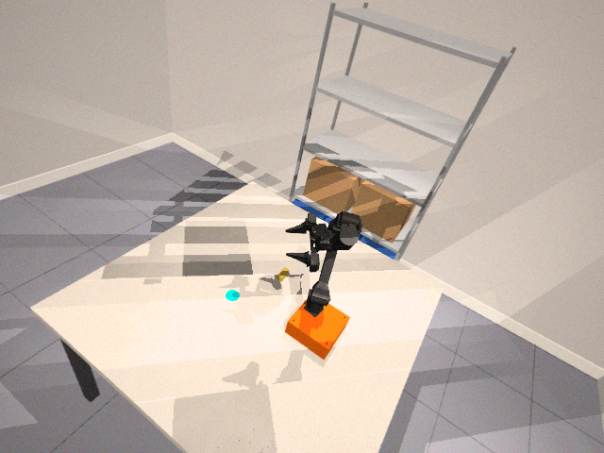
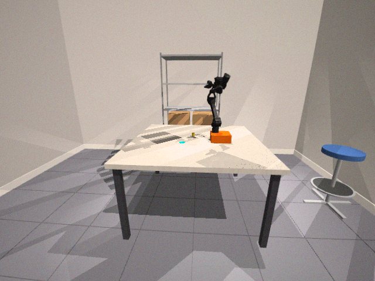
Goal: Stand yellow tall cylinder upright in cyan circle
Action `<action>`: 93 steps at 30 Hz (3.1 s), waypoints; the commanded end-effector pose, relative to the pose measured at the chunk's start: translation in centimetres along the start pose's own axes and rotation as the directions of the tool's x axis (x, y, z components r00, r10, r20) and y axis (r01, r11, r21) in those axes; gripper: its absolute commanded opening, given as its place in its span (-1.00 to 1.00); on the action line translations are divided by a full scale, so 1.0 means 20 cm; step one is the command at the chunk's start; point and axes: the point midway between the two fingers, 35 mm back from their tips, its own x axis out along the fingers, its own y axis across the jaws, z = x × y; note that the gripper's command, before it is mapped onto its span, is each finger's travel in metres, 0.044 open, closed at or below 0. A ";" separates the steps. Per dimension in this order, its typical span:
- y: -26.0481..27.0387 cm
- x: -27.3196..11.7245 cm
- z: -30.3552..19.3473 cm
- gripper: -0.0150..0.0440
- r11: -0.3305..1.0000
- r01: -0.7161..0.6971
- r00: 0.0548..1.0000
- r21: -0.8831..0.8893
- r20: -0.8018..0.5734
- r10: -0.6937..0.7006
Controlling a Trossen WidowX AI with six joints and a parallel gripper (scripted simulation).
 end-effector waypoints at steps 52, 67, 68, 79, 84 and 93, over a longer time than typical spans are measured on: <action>-0.59 0.68 -1.14 0.56 0.557 0.801 0.434 0.218 -0.852 -0.292; -0.86 0.53 -1.61 0.56 0.157 0.968 0.215 0.198 -0.971 -0.102; -0.88 0.52 -1.64 0.56 0.127 0.973 0.205 0.193 -0.975 -0.085; -0.99 0.29 -1.95 0.56 -0.222 0.968 0.142 0.115 -0.984 0.110; -1.02 0.18 -2.08 0.56 -0.378 0.924 0.147 0.063 -0.969 0.197; -1.02 0.04 -2.21 0.56 -0.540 0.842 0.177 -0.004 -0.942 0.284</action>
